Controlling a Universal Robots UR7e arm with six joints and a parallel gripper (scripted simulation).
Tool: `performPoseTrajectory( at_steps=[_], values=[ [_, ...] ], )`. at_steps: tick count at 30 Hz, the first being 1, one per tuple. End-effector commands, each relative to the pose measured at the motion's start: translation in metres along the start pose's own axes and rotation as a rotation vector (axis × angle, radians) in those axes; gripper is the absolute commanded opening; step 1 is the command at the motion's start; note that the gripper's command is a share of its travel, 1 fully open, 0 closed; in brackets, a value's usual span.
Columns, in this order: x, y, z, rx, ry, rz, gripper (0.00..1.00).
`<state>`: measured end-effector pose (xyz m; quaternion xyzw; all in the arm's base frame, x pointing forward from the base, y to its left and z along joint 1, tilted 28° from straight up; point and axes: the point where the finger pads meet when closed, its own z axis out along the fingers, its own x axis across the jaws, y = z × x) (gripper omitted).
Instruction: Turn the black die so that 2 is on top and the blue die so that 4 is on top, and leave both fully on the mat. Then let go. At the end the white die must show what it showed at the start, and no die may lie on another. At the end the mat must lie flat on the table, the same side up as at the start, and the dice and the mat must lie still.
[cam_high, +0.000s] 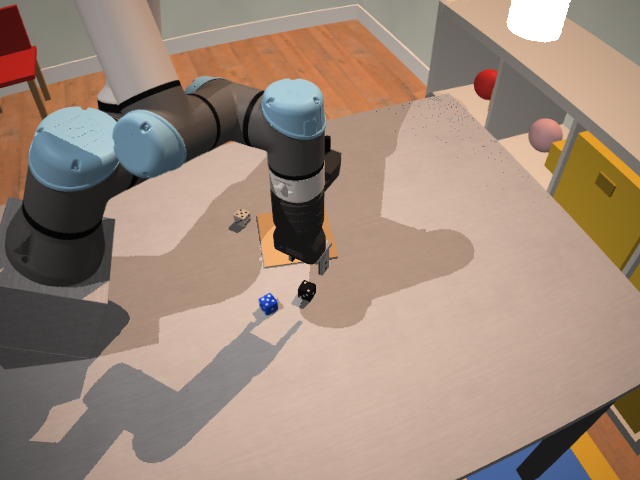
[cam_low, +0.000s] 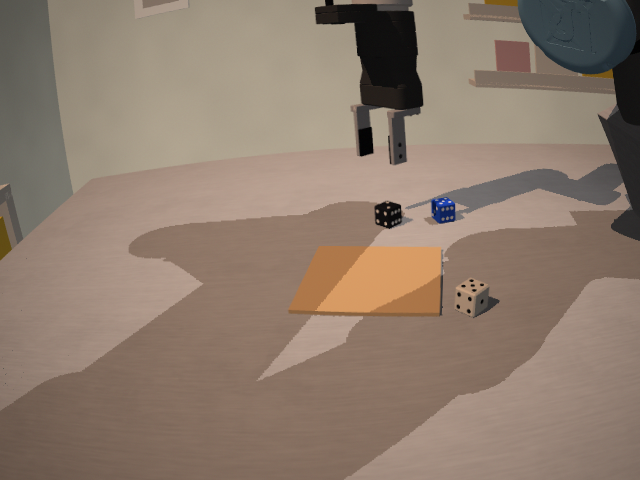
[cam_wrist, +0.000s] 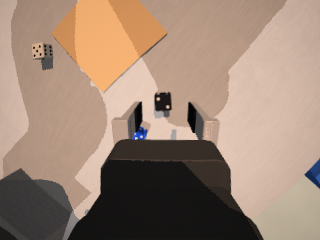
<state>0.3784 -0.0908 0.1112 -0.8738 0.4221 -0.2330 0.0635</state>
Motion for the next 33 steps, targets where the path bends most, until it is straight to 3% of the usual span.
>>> performPoseTrajectory(
  at_steps=[1,21,22,33],
  values=[
    [-0.0009,0.0008,0.0002,0.0,0.001,-0.049,1.0],
    [-0.0022,0.0019,0.0008,0.0,0.001,-0.105,1.0],
    [-0.0022,0.0019,0.0008,0.0,0.001,-0.105,0.79],
    [-0.0022,0.0019,0.0008,0.0,0.001,-0.105,0.79]
  ],
)
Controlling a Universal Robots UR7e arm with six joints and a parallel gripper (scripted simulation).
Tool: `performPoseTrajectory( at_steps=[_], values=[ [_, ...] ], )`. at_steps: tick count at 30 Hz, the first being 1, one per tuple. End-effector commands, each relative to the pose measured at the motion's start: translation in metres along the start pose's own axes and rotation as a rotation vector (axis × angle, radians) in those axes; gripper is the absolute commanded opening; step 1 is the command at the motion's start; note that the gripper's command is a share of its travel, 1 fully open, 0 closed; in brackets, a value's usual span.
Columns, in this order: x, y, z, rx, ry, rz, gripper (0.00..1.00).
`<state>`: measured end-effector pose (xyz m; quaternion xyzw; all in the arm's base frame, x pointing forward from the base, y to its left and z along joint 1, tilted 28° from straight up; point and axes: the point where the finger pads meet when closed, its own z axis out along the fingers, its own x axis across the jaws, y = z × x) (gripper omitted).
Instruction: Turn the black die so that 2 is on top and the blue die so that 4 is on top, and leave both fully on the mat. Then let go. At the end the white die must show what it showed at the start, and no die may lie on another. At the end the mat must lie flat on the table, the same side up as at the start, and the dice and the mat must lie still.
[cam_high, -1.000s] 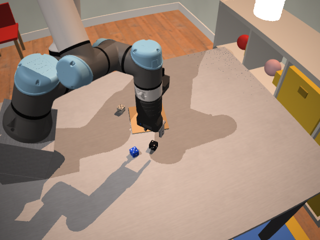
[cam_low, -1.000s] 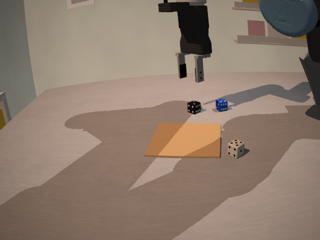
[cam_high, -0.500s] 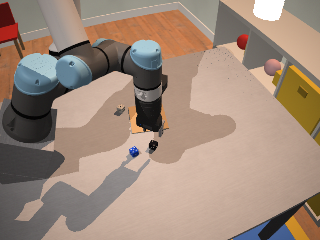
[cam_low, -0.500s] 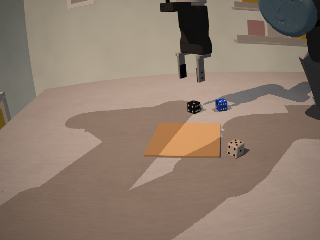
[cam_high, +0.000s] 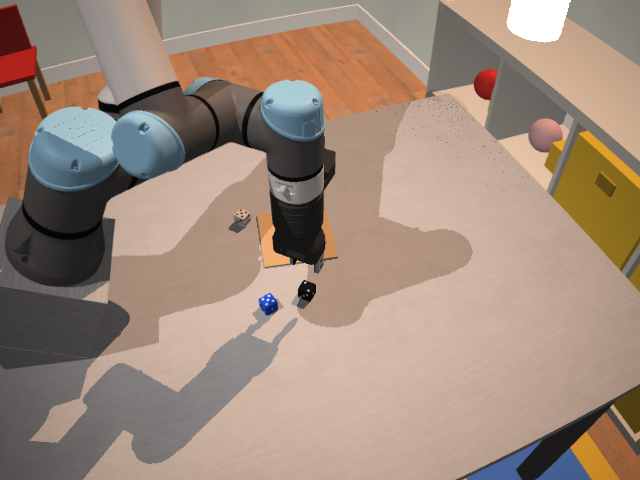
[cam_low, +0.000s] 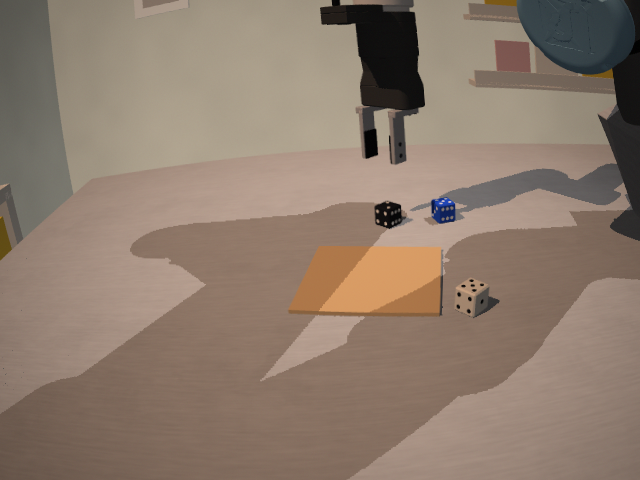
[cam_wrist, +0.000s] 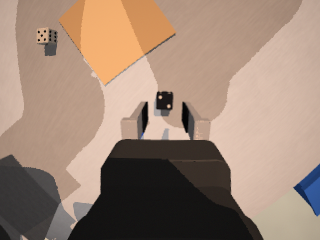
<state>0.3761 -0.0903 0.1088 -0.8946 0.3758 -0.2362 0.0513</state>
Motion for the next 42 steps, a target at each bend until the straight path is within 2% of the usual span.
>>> performPoseTrajectory(
  at_steps=[1,30,42],
  values=[
    [0.0003,-0.0001,-0.0002,0.0,0.001,0.0,0.79],
    [0.0003,-0.0001,0.0003,0.0,0.001,0.0,0.79],
    [0.0003,0.0001,0.0087,0.0,0.001,-0.001,0.79]
  ],
)
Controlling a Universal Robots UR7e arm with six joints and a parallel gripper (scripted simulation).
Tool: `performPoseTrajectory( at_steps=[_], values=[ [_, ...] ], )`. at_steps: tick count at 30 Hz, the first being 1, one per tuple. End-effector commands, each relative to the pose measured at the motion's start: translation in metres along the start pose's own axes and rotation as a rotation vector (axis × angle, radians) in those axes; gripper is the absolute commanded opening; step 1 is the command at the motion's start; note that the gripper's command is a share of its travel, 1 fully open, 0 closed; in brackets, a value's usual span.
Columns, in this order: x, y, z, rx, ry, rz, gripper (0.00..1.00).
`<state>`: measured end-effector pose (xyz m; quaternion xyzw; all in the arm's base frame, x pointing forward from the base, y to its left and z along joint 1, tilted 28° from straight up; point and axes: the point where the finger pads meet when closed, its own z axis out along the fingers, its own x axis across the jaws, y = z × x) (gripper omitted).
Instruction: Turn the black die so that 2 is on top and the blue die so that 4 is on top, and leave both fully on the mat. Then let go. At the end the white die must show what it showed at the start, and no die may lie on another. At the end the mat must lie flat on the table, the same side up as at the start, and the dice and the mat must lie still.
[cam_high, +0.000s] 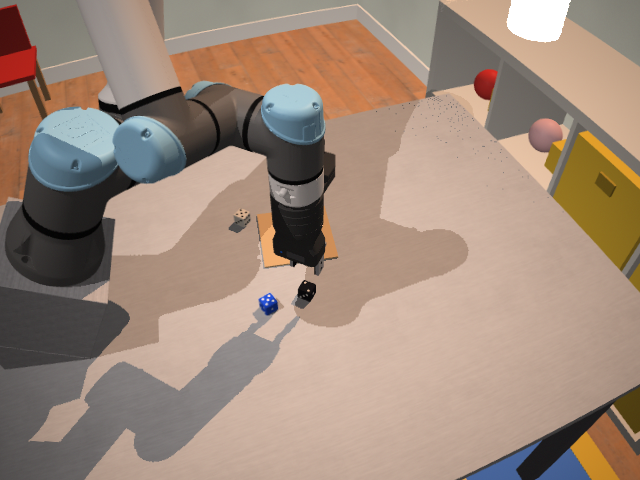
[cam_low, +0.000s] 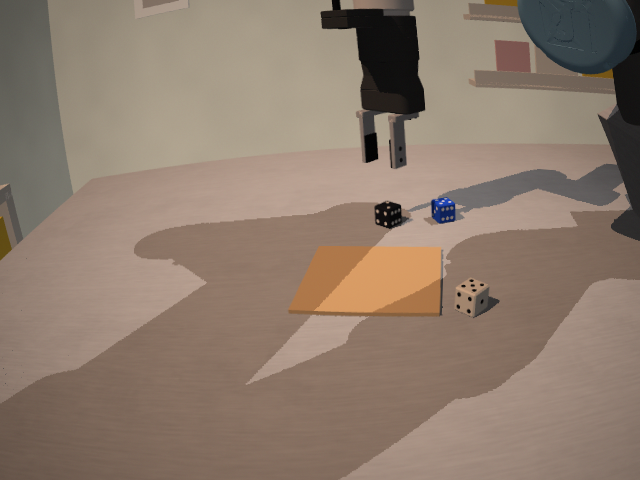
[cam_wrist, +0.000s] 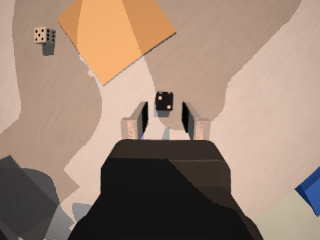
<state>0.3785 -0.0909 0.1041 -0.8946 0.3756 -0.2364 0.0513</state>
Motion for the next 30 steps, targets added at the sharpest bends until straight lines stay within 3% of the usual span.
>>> performPoseTrajectory(
  at_steps=[1,30],
  values=[
    [0.0,0.0,0.005,0.0,0.001,0.0,0.79],
    [0.0,0.001,0.04,0.0,0.001,0.0,0.79]
  ],
)
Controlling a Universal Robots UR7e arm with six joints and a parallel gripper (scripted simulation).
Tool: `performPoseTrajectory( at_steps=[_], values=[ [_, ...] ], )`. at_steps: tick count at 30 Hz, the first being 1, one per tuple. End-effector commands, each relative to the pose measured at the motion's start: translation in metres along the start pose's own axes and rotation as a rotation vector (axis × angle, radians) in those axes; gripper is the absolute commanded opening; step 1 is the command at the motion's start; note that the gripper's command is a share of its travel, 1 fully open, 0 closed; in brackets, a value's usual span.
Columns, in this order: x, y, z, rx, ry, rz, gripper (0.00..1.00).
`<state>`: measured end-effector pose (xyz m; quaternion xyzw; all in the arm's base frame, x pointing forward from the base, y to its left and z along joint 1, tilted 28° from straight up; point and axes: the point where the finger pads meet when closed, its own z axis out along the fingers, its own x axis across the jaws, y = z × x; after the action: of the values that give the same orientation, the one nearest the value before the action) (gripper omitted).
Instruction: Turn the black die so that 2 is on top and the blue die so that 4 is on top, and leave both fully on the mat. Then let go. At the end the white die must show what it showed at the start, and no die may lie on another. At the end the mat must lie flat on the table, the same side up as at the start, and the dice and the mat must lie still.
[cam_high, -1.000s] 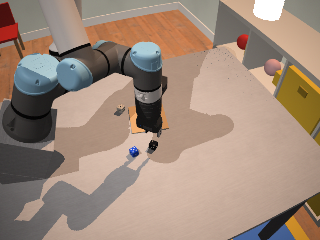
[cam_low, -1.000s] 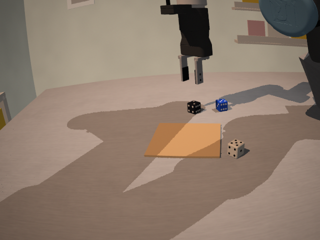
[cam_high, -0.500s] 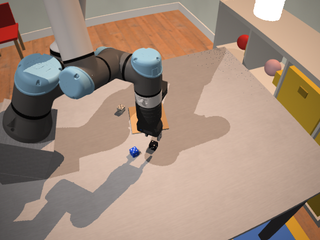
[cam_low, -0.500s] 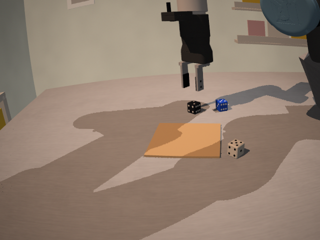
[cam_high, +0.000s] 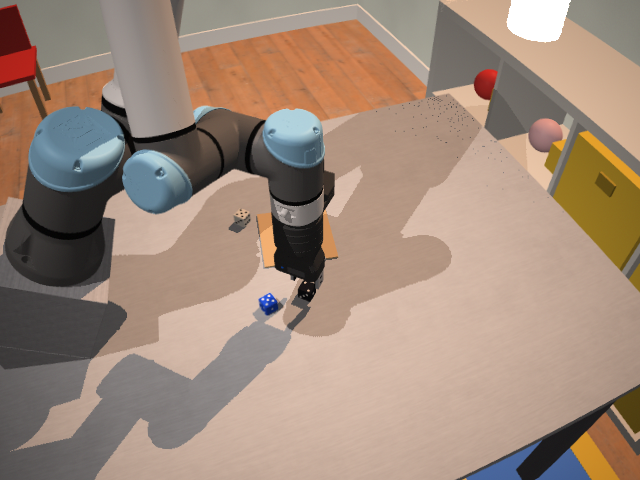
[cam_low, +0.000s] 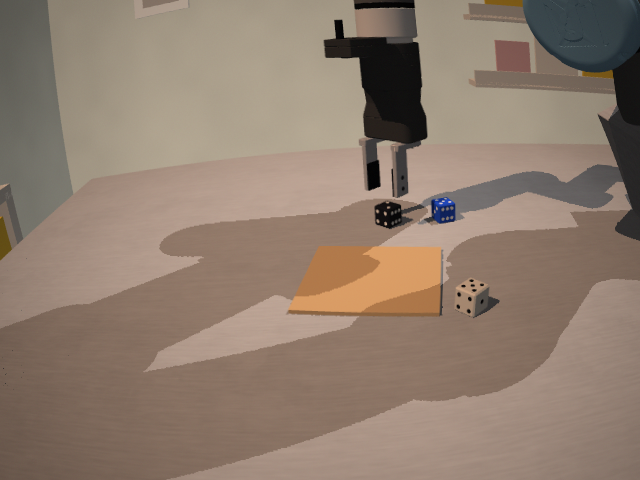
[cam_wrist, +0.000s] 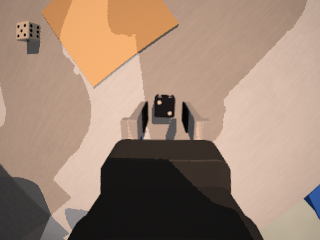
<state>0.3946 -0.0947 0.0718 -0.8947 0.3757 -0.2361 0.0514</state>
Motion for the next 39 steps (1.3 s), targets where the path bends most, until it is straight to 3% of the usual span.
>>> performPoseTrajectory(
  at_steps=[1,39],
  values=[
    [0.0003,0.0,0.0046,0.0,0.001,0.0,0.79],
    [0.0003,0.0001,0.0097,0.0,0.001,0.0,0.79]
  ],
)
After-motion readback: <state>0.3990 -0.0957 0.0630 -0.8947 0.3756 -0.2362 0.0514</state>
